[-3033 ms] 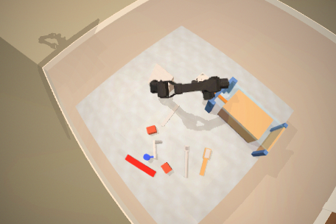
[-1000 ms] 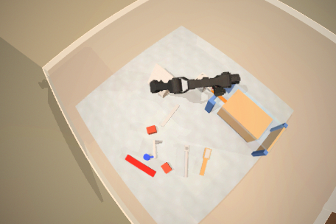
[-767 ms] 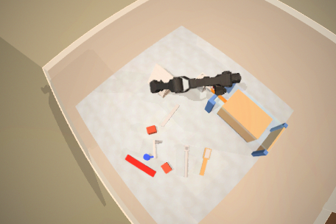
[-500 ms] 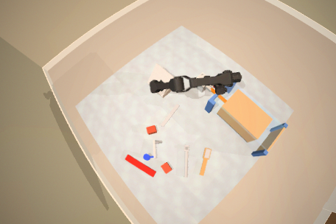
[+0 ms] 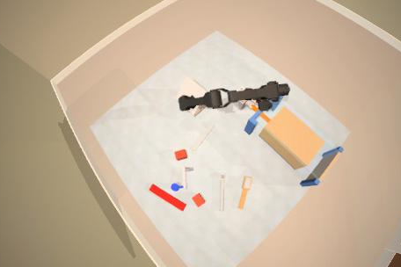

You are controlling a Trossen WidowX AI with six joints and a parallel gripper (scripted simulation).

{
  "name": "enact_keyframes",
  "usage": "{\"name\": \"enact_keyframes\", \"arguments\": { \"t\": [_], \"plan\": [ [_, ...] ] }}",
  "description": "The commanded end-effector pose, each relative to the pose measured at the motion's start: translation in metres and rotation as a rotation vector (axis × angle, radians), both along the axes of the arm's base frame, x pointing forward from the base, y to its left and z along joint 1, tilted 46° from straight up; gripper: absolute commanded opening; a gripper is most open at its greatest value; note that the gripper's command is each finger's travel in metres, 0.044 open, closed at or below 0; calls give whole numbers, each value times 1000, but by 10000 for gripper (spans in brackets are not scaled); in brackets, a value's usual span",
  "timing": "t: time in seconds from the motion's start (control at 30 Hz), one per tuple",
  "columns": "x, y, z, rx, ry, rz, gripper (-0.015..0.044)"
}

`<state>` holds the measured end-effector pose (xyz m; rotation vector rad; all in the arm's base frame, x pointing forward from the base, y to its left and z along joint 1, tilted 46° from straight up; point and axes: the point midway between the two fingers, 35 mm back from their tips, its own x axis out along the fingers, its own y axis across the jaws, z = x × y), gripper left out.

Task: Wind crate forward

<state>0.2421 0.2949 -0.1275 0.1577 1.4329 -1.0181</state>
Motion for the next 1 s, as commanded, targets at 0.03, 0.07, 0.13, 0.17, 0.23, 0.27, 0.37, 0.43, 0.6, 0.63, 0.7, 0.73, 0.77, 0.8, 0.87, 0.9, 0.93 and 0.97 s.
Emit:
{"name": "enact_keyframes", "arguments": {
  "t": [0.03,0.07,0.13,0.17,0.23,0.27,0.37,0.43,0.6,0.63,0.7,0.73,0.77,0.8,0.87,0.9,0.93,0.97],
  "plan": [
    [-9,13,-15,25,7,-3,0],
    [-9,13,-15,25,7,-3,0],
    [-10,15,-17,26,7,-3,0],
    [-11,15,-18,26,7,-3,0],
    [-13,17,-19,26,7,-3,0],
    [-13,17,-20,26,7,-3,0],
    [-15,19,-22,26,7,-3,0],
    [-17,21,-24,26,7,-3,0],
    [-21,23,-27,27,8,-3,0],
    [-22,24,-28,27,8,-3,0],
    [-23,25,-29,27,8,-3,0],
    [-24,26,-30,27,8,-3,0],
    [-25,26,-30,27,8,-3,0],
    [-26,27,-31,27,8,-3,0],
    [-28,28,-32,27,8,-3,0],
    [-29,28,-33,27,8,-3,0],
    [-29,29,-34,28,8,-3,0],
    [-30,29,-34,28,8,-3,0]
  ]
}}
